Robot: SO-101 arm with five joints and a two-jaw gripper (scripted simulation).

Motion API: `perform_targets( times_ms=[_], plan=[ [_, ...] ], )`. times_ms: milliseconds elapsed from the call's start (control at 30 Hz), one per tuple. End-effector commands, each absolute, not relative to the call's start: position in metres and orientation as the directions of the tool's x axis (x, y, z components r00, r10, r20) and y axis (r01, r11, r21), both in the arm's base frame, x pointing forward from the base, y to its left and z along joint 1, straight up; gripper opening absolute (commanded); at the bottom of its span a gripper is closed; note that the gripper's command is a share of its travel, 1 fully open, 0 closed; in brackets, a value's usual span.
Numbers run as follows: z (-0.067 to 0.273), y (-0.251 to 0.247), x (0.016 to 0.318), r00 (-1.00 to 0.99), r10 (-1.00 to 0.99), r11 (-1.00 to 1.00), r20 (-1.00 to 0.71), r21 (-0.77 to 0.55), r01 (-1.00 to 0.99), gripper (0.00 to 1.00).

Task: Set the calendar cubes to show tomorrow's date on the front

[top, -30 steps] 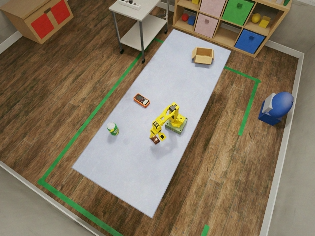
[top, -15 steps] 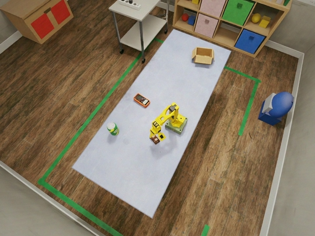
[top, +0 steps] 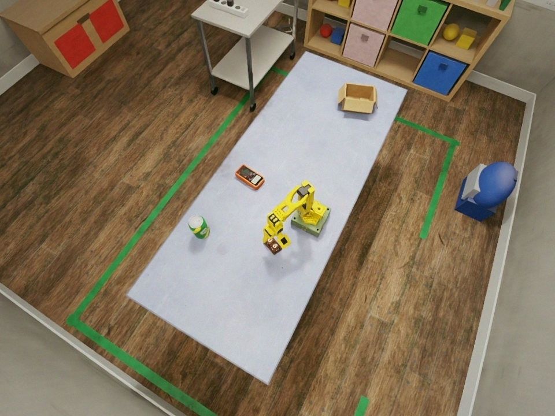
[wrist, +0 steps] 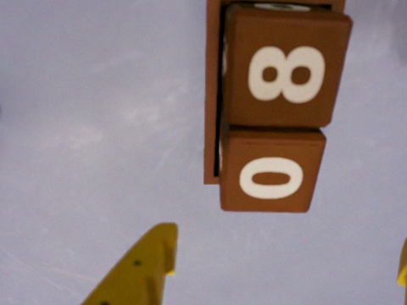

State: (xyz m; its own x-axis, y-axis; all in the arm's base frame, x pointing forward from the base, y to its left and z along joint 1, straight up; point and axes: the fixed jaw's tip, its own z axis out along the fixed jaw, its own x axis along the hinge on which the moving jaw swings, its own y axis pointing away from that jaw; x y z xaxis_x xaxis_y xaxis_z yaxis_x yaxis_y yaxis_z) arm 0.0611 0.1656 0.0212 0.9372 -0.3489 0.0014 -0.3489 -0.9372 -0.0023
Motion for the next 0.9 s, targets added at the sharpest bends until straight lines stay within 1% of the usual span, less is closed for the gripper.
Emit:
perform_targets(
  times_ms=[0,500,867],
  plan=[
    [0.020,0.164,0.062,0.930,-0.368,-0.930,0.000,0.011,-0.368,0.35],
    [0.012,0.165,0.063,0.930,-0.368,-0.930,0.000,0.011,-0.368,0.35],
    [-0.006,0.165,0.063,0.930,-0.368,-0.930,0.000,0.011,-0.368,0.35]
  ],
)
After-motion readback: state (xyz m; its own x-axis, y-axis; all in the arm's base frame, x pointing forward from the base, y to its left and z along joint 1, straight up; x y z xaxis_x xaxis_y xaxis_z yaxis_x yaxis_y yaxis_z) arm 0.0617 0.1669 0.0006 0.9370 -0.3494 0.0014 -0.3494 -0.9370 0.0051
